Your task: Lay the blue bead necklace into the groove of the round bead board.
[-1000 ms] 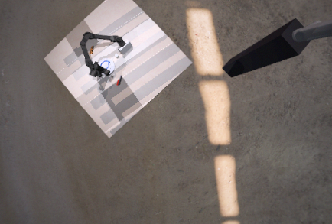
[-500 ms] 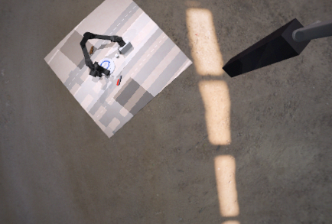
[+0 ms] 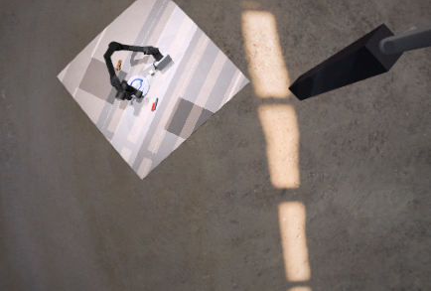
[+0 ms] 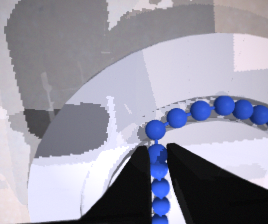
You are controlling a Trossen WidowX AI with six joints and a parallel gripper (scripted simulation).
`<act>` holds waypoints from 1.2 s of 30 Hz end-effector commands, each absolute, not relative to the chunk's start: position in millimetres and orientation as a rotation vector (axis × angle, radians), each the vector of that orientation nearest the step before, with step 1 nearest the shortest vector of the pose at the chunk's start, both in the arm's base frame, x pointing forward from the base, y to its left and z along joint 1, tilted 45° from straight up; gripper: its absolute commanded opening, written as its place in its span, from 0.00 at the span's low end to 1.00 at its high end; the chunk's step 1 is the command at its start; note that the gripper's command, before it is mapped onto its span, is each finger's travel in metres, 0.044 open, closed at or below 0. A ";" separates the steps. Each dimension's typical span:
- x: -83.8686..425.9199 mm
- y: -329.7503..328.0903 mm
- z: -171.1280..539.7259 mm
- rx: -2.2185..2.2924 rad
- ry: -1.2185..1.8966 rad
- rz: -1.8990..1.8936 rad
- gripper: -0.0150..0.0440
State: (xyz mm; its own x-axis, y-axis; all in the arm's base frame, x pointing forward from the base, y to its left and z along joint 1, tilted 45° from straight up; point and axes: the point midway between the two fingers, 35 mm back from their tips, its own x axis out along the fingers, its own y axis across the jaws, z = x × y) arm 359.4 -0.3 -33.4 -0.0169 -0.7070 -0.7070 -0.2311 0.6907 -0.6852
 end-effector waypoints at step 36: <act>362.9 6.8 -39.2 -0.787 1.580 -0.450 1.00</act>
